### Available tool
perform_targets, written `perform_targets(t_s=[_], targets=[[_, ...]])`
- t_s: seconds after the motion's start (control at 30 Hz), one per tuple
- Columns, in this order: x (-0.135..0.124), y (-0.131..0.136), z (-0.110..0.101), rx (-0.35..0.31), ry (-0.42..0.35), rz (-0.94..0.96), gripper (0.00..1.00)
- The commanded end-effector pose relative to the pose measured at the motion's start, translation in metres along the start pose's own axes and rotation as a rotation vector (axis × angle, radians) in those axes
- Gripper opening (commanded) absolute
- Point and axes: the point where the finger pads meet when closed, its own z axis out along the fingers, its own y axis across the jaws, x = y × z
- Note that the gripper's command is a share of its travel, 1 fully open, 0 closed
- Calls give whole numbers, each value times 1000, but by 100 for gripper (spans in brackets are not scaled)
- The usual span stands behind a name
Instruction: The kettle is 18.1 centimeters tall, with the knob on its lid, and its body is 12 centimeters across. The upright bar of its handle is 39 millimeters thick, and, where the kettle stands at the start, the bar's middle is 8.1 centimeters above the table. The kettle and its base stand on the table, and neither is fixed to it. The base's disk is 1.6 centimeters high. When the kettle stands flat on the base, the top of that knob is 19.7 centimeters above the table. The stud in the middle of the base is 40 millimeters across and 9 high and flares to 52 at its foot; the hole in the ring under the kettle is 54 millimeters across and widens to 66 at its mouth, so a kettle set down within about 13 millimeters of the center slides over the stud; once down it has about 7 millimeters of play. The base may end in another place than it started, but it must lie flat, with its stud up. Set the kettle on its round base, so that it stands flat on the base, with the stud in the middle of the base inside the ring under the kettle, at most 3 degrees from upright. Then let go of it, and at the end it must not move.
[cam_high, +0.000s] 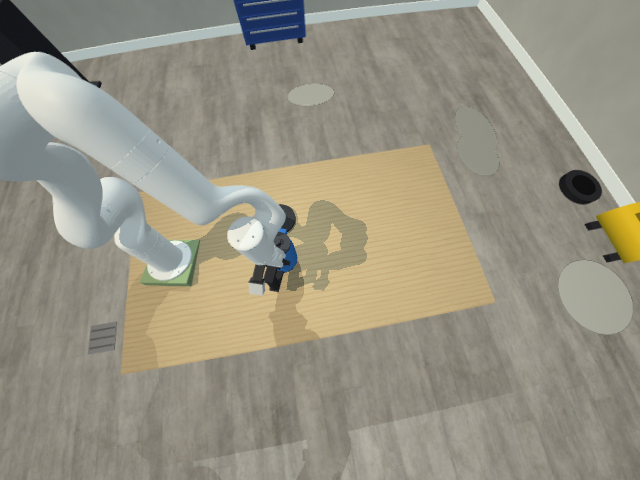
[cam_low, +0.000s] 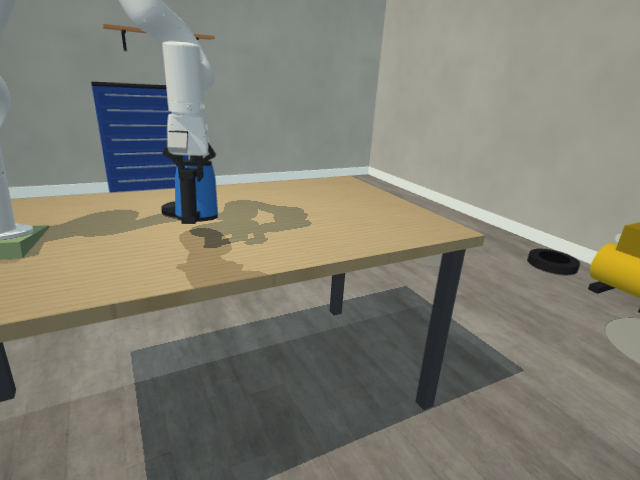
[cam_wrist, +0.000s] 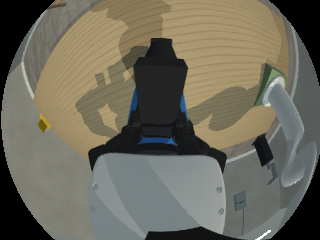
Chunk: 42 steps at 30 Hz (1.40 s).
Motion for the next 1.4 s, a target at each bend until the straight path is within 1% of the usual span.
perform_targets(t_s=[0.0, 0.33, 0.4, 0.9, 0.97, 1.37], targets=[[-17, 6, -1, 2, 1, 0, 0], [-52, 19, -1, 2, 1, 0, 0], [-52, 19, -1, 2, 1, 0, 0], [-101, 39, -1, 2, 1, 0, 0], [-101, 39, -1, 2, 1, 0, 0], [-134, 52, -1, 2, 1, 0, 0]])
